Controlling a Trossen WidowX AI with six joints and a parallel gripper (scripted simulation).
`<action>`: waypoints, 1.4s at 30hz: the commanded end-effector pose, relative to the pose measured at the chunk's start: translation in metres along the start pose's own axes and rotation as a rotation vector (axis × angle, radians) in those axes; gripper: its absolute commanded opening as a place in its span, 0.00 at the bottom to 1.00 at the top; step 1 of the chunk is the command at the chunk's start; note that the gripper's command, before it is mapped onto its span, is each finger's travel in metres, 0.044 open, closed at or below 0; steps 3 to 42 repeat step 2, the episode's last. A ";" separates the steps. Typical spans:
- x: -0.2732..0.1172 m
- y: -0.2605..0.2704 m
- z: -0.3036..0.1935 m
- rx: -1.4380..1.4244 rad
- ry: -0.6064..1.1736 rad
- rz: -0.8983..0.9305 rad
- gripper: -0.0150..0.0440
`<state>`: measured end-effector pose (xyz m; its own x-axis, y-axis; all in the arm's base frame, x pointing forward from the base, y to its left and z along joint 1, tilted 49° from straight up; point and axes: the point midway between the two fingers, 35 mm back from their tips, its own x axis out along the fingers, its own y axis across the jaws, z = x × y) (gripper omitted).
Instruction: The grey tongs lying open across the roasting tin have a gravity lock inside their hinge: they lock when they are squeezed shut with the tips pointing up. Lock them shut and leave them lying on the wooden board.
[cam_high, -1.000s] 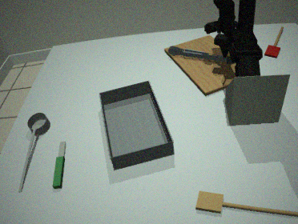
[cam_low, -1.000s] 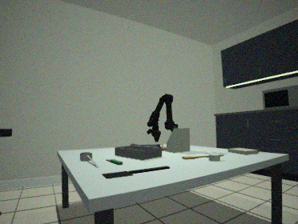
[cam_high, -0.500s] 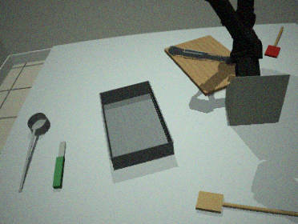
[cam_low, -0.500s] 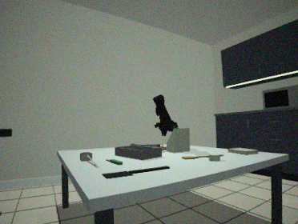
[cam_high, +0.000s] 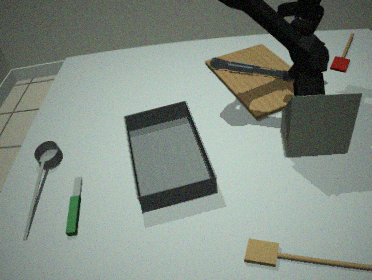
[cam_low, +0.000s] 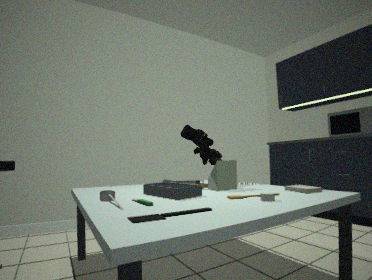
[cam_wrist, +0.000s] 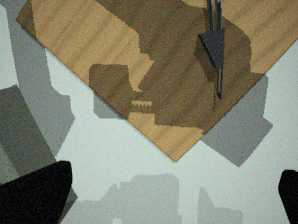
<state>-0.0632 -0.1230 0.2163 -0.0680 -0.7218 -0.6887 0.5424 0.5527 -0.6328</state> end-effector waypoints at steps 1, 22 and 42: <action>-0.009 -0.005 0.003 0.026 -0.023 -0.011 1.00; -0.009 -0.005 0.003 0.026 -0.023 -0.011 1.00; -0.009 -0.005 0.003 0.026 -0.023 -0.011 1.00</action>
